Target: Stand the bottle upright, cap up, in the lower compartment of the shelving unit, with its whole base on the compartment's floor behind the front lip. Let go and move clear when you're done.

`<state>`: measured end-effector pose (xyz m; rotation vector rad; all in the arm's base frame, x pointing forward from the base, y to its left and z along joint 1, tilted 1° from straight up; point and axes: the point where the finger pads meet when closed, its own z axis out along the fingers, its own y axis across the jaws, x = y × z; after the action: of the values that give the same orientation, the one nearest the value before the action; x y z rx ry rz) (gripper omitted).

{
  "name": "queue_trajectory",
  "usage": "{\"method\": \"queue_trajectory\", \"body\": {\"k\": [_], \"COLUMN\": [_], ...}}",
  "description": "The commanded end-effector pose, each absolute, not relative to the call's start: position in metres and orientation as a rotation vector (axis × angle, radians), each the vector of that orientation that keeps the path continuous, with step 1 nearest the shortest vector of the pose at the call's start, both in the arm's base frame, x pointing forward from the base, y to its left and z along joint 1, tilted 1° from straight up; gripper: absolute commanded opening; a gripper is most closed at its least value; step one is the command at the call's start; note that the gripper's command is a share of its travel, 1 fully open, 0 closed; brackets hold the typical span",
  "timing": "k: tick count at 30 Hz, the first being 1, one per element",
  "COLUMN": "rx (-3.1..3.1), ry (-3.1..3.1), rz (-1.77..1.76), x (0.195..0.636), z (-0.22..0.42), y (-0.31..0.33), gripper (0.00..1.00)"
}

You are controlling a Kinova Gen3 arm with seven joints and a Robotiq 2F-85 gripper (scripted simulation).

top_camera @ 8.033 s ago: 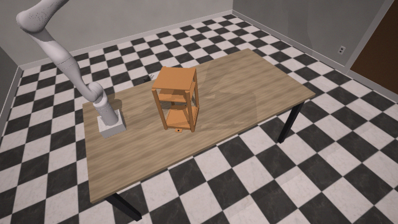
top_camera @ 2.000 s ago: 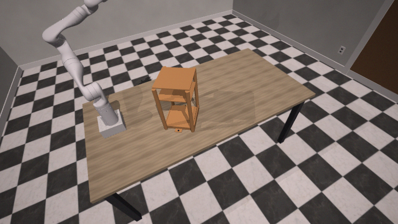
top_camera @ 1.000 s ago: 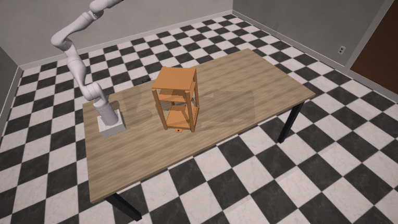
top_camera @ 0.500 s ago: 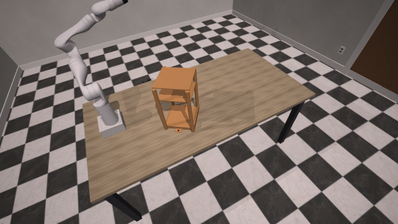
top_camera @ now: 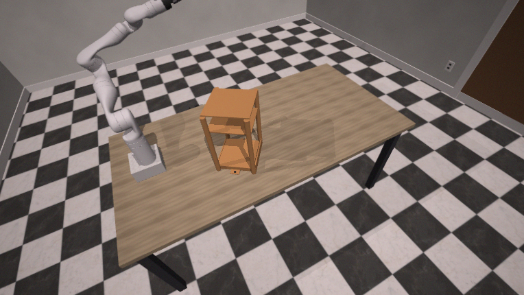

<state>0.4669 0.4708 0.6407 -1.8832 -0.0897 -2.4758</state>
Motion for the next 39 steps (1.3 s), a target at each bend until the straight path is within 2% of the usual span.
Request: {"method": "queue_trajectory", "body": {"k": [1,17,18,27,28,37,39], "rx": [-1.892,-1.920,-1.948,-1.948,-1.975,-1.975,-2.002], "ry": [-0.096,-0.051,-0.007,-0.007,0.037,0.037,0.082], "rz": [-2.492,-2.490,-2.488,-2.488,-2.487,-2.487,-2.486], "x": [0.470,0.478,0.485,0.485,0.492,0.492,0.499], "z": [0.634,0.615,0.596,0.596,0.578,0.578,0.559], "y": [0.471,0.466,0.461,0.461,0.454,0.454,0.447], "gripper": [0.82,0.82,0.82,0.82,0.82,0.82,0.82]}}
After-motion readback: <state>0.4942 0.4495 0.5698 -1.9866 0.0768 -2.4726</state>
